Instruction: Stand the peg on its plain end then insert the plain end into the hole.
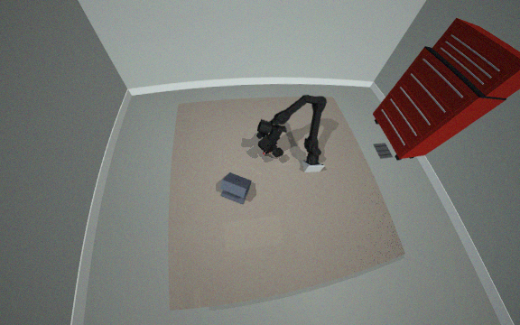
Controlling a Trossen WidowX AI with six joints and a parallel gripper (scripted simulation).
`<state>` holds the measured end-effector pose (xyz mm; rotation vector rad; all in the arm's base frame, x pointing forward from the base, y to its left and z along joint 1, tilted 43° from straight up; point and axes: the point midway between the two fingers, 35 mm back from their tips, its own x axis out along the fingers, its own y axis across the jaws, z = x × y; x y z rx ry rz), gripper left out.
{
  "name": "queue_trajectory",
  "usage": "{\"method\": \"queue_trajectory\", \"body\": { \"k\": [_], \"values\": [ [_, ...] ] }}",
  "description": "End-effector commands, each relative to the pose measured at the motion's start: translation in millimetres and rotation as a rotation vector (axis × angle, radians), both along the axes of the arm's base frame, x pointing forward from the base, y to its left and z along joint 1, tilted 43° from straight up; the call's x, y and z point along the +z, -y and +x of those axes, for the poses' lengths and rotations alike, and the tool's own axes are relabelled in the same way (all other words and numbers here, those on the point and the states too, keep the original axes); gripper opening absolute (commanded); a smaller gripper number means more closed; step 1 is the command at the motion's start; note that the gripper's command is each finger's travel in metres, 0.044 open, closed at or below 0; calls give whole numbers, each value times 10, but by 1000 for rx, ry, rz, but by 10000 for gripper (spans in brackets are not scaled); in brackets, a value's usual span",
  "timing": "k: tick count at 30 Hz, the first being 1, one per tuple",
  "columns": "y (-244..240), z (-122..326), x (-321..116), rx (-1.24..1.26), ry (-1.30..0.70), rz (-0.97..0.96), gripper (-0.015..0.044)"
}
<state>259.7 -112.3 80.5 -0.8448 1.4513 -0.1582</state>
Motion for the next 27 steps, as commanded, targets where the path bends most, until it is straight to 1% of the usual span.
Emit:
{"method": "queue_trajectory", "body": {
  "k": [1, 27],
  "values": [
    [-15, -38, 2, 26, 20, 17, 51],
    [-53, -156, 129, 159, 179, 104, 51]
  ]
}}
